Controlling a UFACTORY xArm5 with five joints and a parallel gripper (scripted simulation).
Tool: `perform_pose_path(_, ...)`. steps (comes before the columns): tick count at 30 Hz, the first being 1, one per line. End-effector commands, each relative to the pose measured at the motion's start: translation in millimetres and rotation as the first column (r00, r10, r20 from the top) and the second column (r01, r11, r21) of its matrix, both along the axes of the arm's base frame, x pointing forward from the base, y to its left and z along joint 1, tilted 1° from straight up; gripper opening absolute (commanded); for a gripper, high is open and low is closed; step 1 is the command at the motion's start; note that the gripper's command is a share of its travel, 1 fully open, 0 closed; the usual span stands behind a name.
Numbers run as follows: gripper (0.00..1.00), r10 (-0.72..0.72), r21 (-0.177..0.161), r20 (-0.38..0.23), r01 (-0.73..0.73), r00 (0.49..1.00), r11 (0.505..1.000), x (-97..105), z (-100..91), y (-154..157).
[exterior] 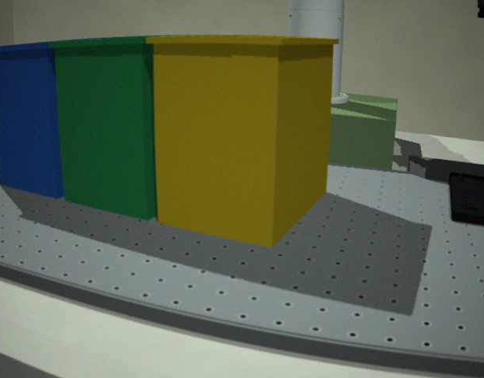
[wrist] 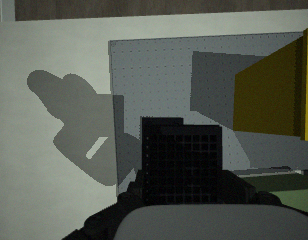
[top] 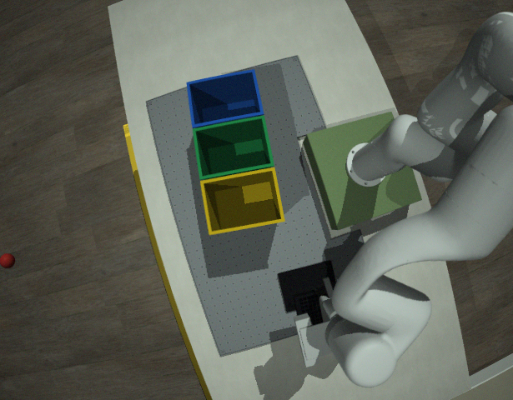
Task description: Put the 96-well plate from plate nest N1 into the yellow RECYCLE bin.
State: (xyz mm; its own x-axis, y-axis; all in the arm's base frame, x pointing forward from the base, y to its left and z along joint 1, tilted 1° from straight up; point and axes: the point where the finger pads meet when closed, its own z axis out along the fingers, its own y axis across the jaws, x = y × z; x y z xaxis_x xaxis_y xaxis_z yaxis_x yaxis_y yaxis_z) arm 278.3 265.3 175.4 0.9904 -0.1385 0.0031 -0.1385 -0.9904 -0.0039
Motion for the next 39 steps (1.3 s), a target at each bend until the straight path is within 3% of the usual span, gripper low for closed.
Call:
perform_pose_path(1, 0.0, 0.0, 0.003, 0.003, 0.0, 1.0, 1.0, 1, 6.9, 1)
perform_pose_path(15, 0.0, 0.0, 0.003, 0.003, 0.0, 1.0, 1.0, 1, 6.9, 1)
perform_pose_path(17, 0.0, -0.053, 0.003, 0.002, 0.053, 0.999, 0.999, 3, 6.6, -6)
perform_pose_path(39, 0.0, -0.053, 0.0, 0.001, 0.053, 0.999, 0.999, 22, 3.3, -70)
